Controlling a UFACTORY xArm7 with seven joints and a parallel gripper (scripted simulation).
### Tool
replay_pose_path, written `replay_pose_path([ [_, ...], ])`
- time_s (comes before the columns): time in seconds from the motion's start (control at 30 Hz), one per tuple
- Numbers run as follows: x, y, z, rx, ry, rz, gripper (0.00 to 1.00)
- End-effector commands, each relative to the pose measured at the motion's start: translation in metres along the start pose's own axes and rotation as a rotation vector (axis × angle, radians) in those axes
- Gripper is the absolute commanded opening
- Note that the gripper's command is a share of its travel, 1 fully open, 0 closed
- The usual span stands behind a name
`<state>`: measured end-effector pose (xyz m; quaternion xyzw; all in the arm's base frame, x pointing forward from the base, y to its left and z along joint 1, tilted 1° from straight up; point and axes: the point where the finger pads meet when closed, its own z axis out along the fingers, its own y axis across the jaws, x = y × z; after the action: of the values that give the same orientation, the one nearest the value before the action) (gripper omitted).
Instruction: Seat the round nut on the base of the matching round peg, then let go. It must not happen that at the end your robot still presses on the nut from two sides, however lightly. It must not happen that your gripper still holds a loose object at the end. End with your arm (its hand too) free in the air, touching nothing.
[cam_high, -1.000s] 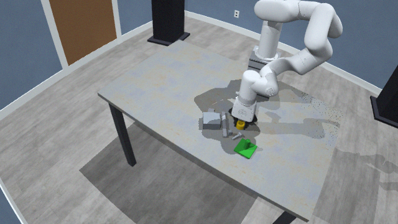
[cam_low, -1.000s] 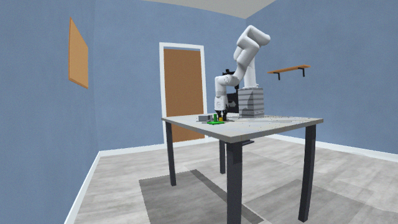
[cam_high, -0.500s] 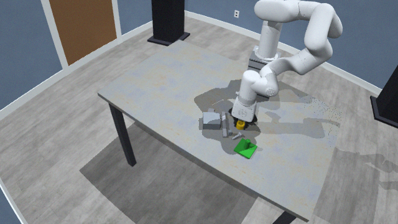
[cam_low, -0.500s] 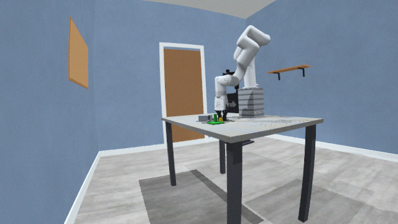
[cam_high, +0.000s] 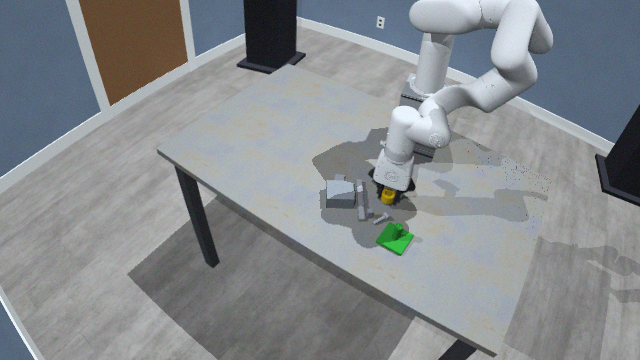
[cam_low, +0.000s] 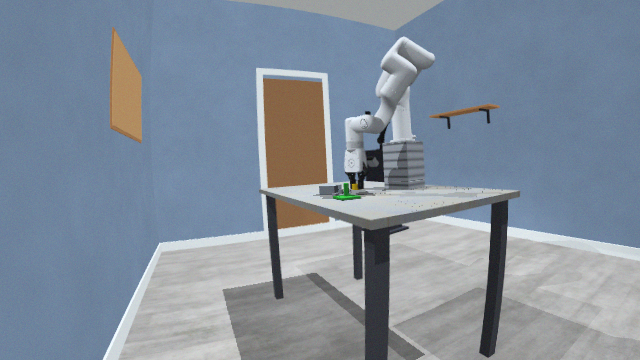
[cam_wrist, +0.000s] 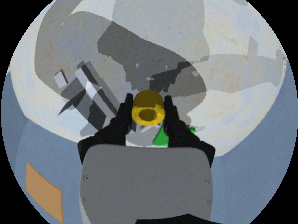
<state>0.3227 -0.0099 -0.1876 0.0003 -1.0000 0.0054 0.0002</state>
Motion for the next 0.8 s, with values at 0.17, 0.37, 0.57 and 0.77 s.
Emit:
replay_pose_path([
  [0.17,0.0,0.0,-0.027,0.0,-0.001,0.002,0.0],
  [0.37,-0.001,0.0,-0.03,0.0,-0.002,0.002,0.0],
  [0.57,-0.001,0.0,-0.053,0.0,-0.001,0.002,0.0],
  [0.77,-0.013,0.006,-0.052,-0.004,-0.001,0.003,0.0],
])
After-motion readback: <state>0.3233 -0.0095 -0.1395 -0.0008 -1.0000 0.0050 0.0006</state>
